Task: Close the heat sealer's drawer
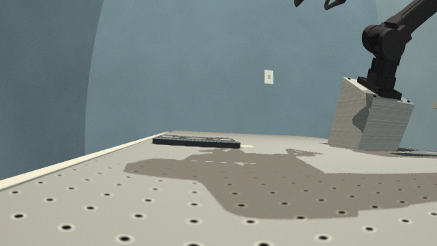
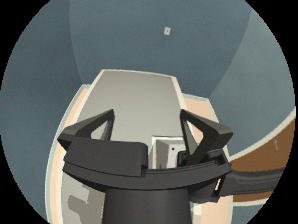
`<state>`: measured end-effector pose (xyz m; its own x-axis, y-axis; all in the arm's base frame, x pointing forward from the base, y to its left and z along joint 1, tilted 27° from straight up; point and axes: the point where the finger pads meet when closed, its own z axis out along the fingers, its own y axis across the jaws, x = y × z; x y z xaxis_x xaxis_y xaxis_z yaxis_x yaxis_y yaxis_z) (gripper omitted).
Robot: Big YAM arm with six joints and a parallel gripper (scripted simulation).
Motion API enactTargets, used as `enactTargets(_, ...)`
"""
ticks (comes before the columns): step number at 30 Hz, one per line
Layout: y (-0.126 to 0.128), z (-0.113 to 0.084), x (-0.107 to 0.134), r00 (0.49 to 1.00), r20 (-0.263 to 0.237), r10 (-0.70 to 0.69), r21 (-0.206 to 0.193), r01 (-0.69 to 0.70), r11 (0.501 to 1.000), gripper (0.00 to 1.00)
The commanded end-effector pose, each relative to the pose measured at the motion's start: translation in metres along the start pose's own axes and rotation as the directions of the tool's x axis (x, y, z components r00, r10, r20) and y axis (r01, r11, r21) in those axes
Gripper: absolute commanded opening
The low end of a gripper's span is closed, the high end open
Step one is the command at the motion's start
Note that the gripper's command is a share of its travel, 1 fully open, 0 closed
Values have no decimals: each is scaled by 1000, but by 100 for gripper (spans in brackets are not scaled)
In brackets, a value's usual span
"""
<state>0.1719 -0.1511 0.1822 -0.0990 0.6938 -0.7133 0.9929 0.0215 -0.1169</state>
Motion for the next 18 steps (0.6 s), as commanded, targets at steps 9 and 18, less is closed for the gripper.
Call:
enactTargets(9,1,-1,-2,1000,2,5,-3,-5,1000,100)
enactTargets(18,19,-19,-17,1000,3,3,-71,-3,998,45)
